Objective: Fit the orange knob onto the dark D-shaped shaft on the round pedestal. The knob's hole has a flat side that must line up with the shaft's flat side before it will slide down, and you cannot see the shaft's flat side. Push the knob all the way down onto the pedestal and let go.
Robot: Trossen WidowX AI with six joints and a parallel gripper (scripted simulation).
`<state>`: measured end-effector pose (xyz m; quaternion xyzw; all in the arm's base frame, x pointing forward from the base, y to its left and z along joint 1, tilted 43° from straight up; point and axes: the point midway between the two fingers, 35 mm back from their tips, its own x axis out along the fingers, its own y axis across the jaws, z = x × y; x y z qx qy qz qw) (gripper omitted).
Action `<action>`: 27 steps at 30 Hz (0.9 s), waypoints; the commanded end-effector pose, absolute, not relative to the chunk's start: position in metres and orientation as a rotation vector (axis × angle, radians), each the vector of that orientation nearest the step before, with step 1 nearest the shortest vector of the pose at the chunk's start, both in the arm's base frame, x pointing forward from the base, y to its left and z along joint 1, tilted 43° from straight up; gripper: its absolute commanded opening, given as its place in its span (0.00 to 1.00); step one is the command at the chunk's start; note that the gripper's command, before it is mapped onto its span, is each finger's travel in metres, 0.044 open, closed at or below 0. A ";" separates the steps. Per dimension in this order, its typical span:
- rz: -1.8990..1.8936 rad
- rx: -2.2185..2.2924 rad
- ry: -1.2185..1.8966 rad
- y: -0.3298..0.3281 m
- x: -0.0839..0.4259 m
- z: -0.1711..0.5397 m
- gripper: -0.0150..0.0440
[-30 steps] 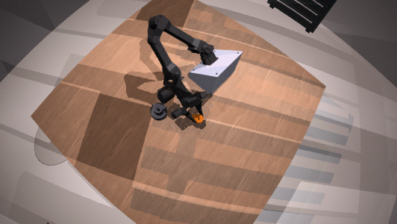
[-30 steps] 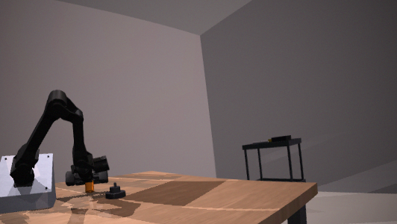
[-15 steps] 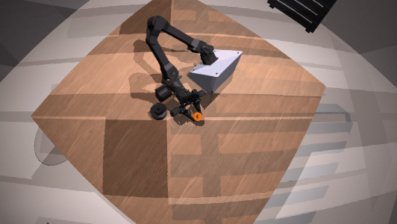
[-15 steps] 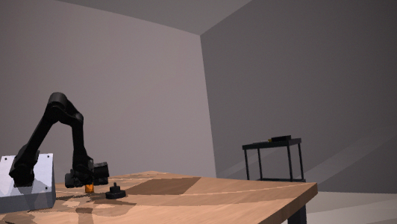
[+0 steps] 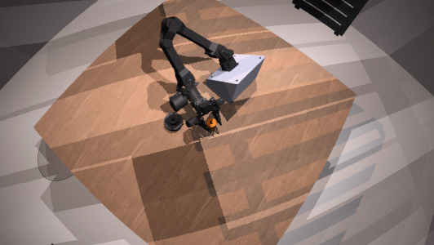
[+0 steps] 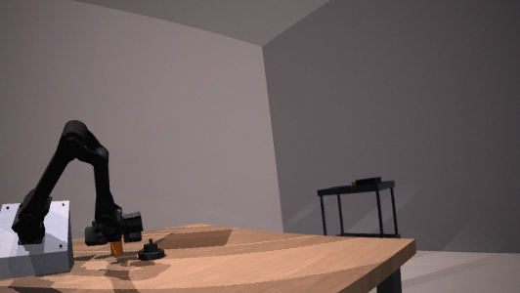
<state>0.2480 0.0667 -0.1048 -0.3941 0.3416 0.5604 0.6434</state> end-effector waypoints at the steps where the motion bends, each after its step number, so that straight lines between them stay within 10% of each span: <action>1: 1.276 -0.898 0.777 0.067 0.248 -0.105 0.69; 14: 1.276 -0.898 0.777 0.067 0.248 -0.105 0.69; 21: 1.276 -0.898 0.777 0.067 0.248 -0.105 1.00; 27: 1.276 -0.898 0.777 0.067 0.248 -0.105 1.00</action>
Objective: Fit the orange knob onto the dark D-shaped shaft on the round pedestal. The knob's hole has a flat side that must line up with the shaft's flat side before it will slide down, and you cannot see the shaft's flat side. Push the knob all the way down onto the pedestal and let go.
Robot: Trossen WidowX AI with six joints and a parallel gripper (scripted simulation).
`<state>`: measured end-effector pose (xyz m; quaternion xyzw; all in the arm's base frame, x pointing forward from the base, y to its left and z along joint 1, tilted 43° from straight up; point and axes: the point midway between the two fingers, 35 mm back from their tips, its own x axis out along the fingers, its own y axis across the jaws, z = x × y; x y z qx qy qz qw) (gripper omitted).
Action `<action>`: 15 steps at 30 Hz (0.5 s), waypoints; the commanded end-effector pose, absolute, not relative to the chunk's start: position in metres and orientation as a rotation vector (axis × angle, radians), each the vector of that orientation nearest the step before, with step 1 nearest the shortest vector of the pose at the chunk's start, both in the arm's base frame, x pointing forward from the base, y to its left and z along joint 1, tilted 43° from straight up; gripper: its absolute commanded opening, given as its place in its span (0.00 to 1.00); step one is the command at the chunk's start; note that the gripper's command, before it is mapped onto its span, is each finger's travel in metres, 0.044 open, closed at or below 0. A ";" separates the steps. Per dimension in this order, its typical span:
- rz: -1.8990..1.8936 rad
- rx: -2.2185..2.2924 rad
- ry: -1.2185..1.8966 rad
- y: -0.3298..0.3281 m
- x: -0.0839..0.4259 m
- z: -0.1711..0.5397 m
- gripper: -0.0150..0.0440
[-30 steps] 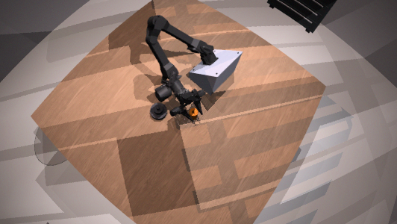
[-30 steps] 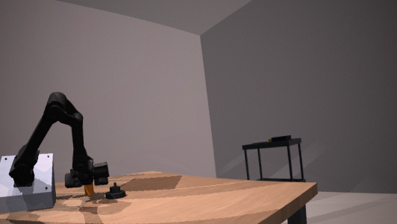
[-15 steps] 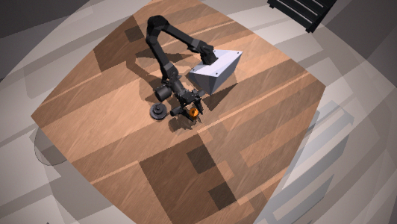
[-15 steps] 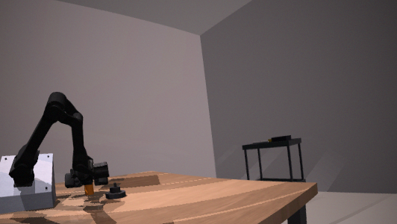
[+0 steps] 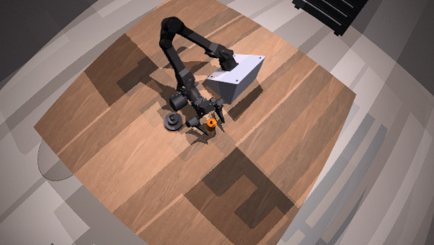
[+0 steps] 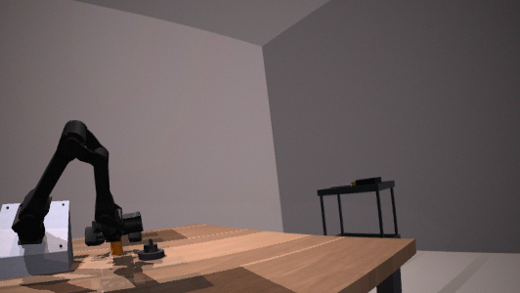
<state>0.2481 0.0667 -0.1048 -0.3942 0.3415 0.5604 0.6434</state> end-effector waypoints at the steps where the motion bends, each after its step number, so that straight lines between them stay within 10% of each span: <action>1: 1.276 -0.898 0.777 0.068 0.249 -0.103 1.00; 15: 1.262 -0.913 0.916 0.123 0.244 -0.053 1.00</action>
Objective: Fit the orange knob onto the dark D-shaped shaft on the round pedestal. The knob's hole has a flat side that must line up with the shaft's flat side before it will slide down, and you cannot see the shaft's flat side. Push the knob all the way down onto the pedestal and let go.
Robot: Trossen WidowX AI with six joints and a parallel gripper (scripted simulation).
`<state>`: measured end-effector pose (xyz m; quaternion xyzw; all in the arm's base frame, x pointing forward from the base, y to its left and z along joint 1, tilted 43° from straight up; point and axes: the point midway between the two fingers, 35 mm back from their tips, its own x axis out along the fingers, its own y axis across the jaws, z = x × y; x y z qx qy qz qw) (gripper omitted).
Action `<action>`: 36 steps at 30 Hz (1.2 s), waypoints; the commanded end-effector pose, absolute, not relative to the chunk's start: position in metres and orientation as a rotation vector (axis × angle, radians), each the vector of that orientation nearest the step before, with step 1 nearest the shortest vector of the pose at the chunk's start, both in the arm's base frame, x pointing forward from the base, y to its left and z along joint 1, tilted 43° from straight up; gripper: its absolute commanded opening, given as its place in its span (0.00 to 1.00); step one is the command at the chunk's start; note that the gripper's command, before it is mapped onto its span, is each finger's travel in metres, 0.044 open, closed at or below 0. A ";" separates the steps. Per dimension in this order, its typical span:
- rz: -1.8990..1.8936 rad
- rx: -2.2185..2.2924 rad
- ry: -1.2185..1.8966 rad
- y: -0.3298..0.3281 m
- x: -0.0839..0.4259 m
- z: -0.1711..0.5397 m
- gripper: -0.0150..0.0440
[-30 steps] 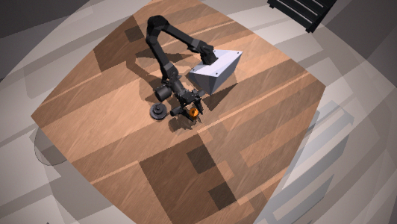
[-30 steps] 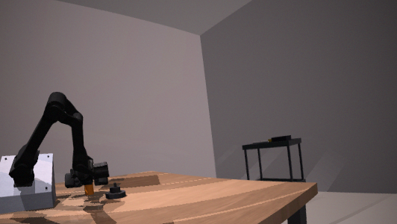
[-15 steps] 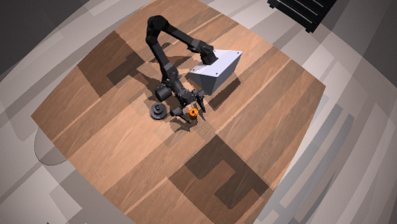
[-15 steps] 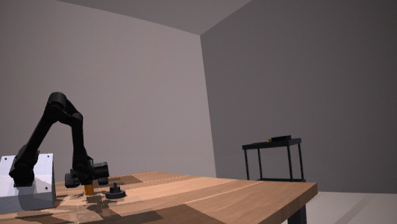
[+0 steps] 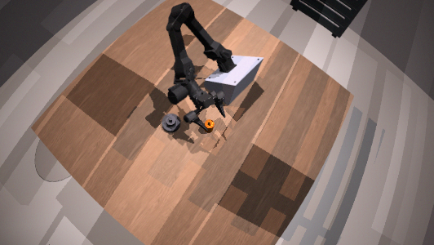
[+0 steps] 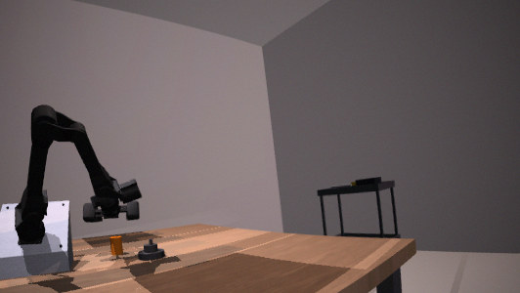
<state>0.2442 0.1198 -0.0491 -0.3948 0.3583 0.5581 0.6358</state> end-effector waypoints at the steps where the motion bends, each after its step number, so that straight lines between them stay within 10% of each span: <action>1: 1.245 -0.933 1.012 0.123 0.243 -0.057 1.00; 11: 0.793 -1.470 1.657 0.129 0.239 -0.045 1.00; 36: 0.160 -1.292 1.659 0.139 0.245 -0.029 1.00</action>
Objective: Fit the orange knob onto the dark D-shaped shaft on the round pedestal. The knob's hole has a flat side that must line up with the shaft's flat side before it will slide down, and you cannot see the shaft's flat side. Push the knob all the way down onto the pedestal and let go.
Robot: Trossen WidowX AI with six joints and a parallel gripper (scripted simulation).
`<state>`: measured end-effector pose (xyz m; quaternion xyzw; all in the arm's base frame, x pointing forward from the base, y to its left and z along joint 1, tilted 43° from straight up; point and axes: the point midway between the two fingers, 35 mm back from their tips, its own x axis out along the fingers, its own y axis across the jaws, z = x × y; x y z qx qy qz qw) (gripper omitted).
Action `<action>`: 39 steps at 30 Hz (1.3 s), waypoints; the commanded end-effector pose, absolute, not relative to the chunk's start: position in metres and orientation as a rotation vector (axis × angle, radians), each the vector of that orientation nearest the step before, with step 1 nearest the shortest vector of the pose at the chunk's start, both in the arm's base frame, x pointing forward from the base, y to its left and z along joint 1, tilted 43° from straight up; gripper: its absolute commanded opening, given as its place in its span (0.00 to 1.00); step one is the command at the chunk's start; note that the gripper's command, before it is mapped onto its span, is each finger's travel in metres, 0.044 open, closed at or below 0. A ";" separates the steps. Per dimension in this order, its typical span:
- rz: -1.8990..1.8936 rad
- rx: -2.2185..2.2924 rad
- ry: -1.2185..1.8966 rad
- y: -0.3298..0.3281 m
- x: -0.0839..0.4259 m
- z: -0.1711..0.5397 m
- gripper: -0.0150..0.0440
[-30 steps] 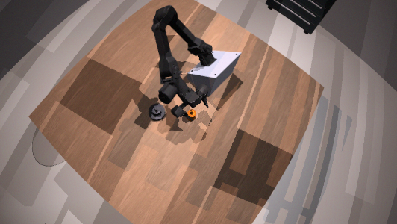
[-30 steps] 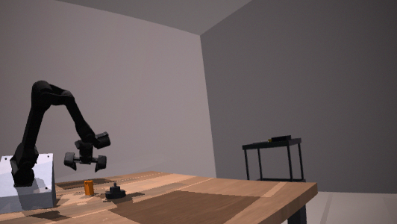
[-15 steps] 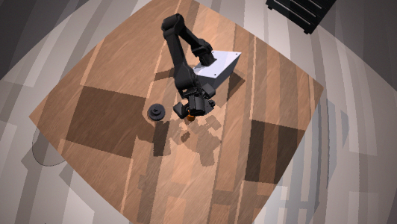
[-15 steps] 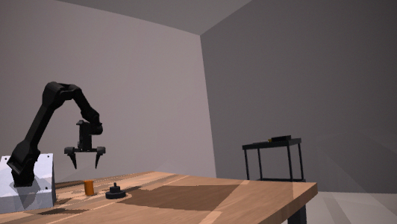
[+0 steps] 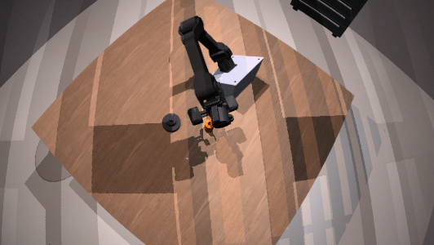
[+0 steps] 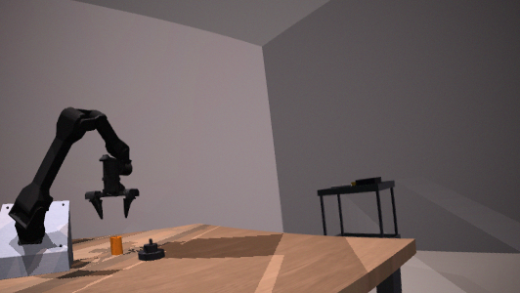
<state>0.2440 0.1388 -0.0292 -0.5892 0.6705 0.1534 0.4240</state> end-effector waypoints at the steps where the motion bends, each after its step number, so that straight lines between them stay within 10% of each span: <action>1: 0.080 -1.220 1.647 0.139 0.245 -0.029 1.00; 9: -0.460 -0.680 1.485 0.138 0.244 -0.029 1.00; 39: -0.472 -0.669 1.479 0.103 0.247 -0.068 1.00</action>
